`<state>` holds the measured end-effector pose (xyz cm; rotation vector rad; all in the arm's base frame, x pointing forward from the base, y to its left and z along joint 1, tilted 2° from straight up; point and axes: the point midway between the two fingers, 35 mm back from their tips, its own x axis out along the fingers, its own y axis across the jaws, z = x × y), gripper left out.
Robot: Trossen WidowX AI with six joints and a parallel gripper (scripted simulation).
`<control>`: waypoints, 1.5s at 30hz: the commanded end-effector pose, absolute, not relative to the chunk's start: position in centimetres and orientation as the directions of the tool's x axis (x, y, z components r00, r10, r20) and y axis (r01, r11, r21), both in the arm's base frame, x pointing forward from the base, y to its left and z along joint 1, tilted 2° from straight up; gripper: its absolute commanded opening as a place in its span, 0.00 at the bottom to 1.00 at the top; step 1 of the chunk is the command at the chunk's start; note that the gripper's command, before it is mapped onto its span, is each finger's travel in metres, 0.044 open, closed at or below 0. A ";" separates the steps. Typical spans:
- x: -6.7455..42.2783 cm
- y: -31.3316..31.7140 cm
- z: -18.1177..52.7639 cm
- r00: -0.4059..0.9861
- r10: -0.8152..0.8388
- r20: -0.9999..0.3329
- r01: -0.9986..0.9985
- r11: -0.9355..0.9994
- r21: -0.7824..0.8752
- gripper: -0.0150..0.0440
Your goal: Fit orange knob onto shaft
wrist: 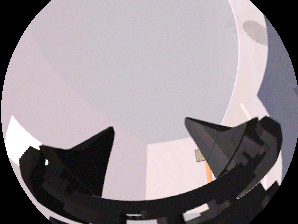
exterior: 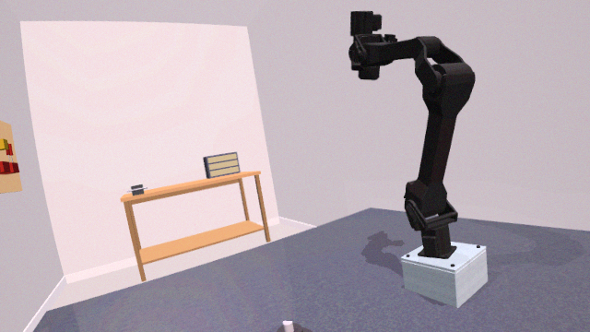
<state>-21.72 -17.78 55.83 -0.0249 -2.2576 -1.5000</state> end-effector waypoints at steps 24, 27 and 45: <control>5.7 -38.4 39.0 -0.180 -0.971 -0.155 0.201 -0.191 0.961 1.00; 10.4 -38.1 36.8 -0.051 -0.972 -0.228 0.264 -0.233 0.936 1.00; 31.6 -22.6 21.0 0.411 -0.543 -0.732 0.796 -0.177 0.579 1.00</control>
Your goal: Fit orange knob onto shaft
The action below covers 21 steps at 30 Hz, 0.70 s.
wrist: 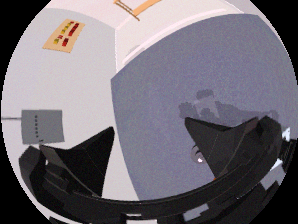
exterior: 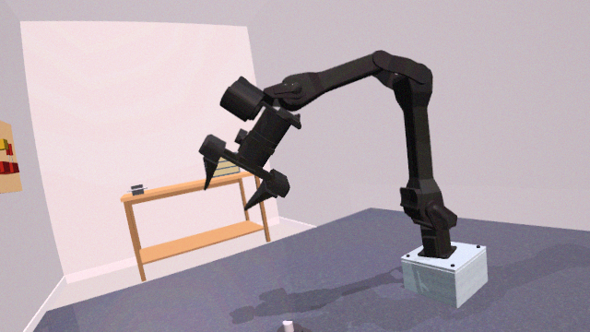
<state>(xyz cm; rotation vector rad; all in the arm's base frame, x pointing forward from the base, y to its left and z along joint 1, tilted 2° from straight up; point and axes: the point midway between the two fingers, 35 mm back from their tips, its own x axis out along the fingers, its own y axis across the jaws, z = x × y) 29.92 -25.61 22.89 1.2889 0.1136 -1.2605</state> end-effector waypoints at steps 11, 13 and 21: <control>33.7 -6.0 12.6 0.274 -0.166 -0.947 0.950 0.198 0.240 1.00; 33.0 -3.0 11.4 0.213 -0.115 -0.970 0.944 0.282 0.174 1.00; 29.5 3.9 8.7 0.014 -0.034 -0.999 0.864 0.503 -0.005 1.00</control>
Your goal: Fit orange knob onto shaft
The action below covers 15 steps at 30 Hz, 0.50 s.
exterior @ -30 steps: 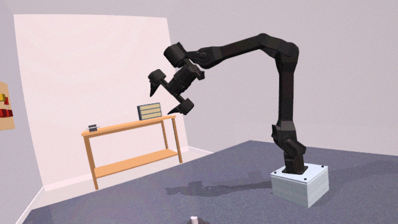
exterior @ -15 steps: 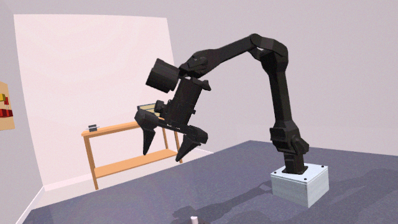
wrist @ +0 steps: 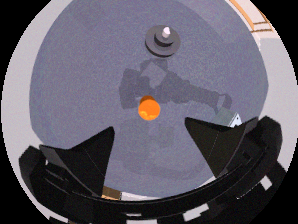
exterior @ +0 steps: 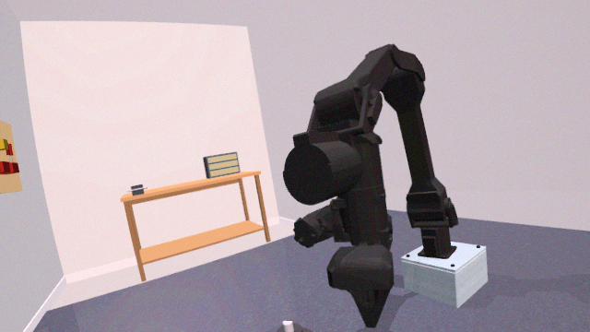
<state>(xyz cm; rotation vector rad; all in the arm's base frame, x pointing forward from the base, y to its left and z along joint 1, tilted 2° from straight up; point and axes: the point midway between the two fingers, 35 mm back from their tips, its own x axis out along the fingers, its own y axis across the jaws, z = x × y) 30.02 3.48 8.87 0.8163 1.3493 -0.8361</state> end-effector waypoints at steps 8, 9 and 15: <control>29.7 3.2 5.2 0.014 -0.034 -0.999 0.864 0.503 -0.005 1.00; 29.7 3.2 5.0 0.014 -0.034 -0.999 0.864 0.503 -0.005 1.00; 29.8 3.4 3.4 0.014 -0.034 -0.999 0.864 0.503 -0.005 1.00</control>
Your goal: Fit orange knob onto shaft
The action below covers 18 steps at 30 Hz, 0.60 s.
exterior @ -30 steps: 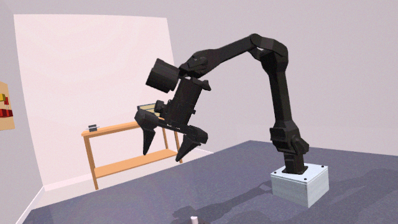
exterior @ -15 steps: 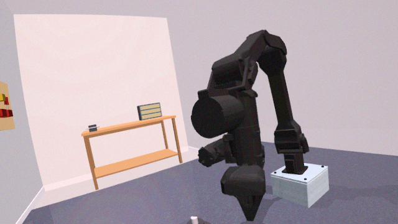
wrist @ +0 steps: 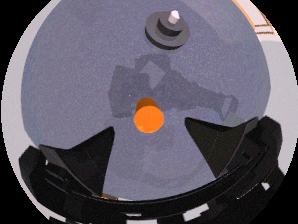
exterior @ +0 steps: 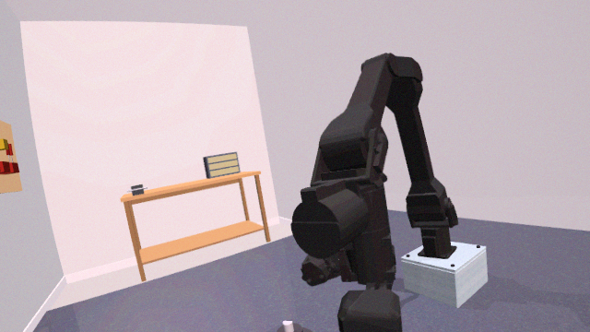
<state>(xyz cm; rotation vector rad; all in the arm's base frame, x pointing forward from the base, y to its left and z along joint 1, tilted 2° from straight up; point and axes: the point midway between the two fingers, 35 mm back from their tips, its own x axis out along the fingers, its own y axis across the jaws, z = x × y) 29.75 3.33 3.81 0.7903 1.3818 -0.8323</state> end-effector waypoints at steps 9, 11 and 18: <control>29.9 3.4 1.9 0.014 -0.034 -0.999 0.864 0.503 -0.005 1.00; 29.9 3.4 1.6 0.014 -0.034 -0.999 0.864 0.503 -0.005 1.00; 30.0 3.3 0.5 0.014 -0.034 -0.999 0.864 0.503 -0.005 1.00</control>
